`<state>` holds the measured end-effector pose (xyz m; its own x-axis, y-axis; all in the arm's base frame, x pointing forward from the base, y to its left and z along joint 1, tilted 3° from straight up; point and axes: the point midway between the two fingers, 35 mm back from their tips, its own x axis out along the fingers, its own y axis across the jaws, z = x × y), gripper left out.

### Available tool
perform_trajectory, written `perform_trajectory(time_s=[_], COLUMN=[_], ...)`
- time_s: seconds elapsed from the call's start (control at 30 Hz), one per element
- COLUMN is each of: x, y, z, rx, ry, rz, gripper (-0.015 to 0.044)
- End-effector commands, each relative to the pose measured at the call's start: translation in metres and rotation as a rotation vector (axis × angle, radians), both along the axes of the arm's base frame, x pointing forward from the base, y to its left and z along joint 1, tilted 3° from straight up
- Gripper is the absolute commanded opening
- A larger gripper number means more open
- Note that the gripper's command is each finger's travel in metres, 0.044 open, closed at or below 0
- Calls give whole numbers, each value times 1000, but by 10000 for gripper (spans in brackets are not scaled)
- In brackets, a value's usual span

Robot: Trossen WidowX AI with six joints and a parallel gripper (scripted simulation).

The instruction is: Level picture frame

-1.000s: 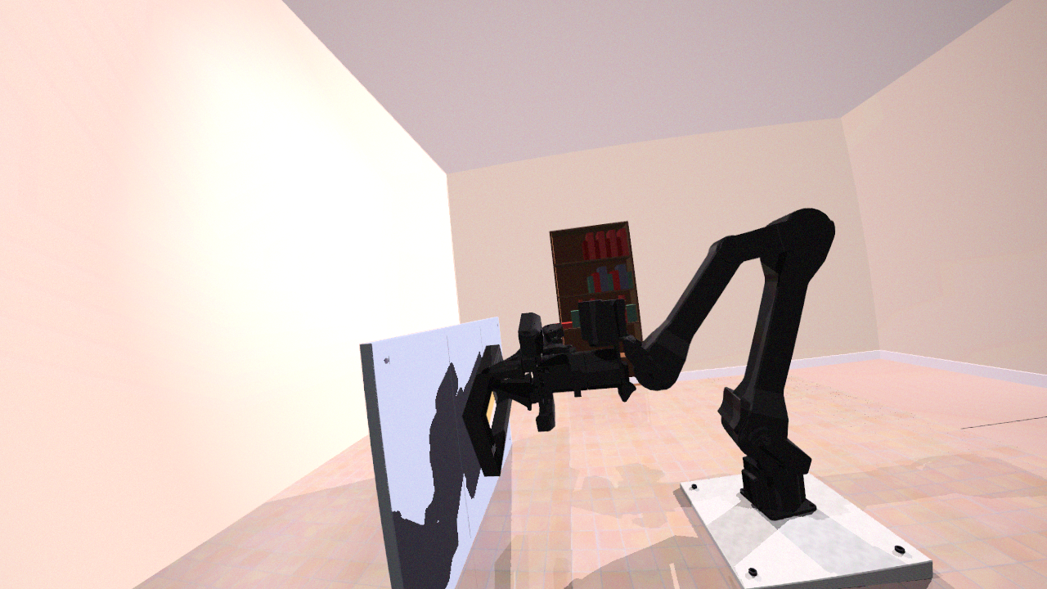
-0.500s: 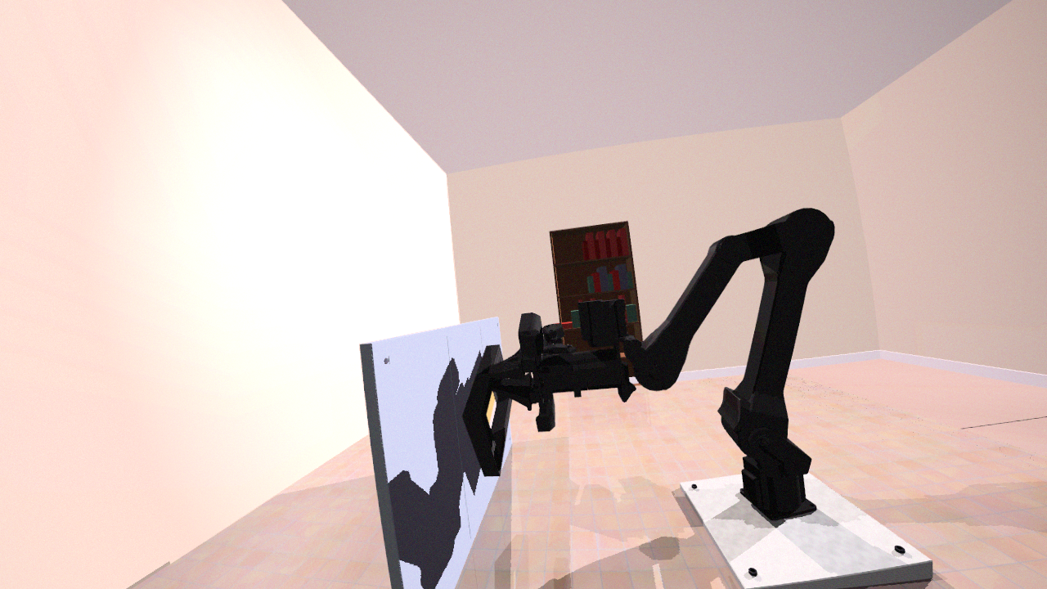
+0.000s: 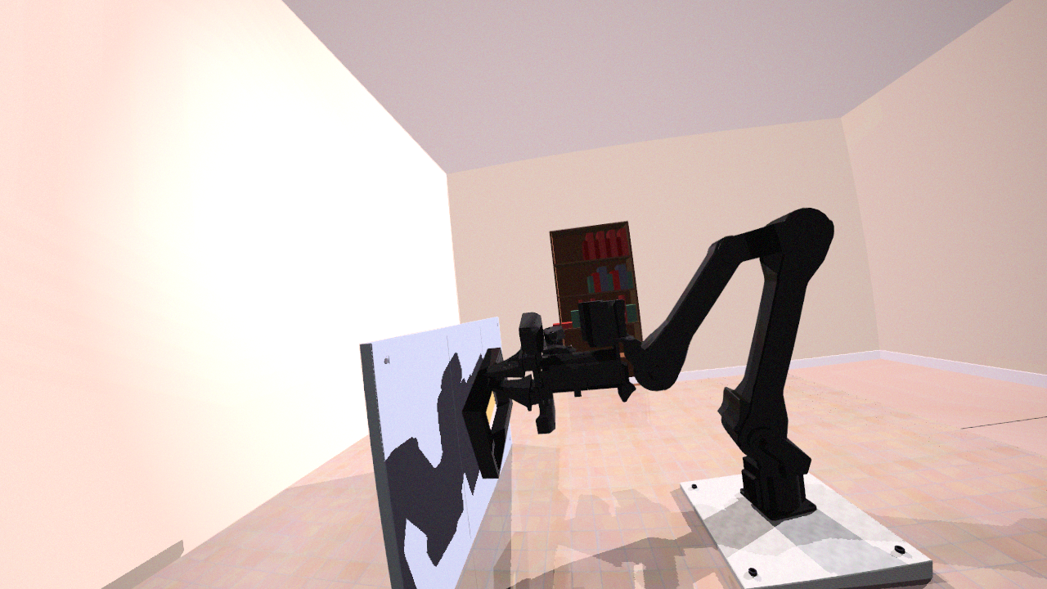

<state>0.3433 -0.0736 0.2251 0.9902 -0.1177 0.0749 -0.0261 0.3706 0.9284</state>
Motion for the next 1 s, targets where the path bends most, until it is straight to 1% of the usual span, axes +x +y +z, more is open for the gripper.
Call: perform_trajectory(time_s=[0.0,0.97], x=[0,0], y=[0,-1], z=[0,0], rx=[12,172], ry=[-3,-21], rz=[2,15], gripper=[0,0])
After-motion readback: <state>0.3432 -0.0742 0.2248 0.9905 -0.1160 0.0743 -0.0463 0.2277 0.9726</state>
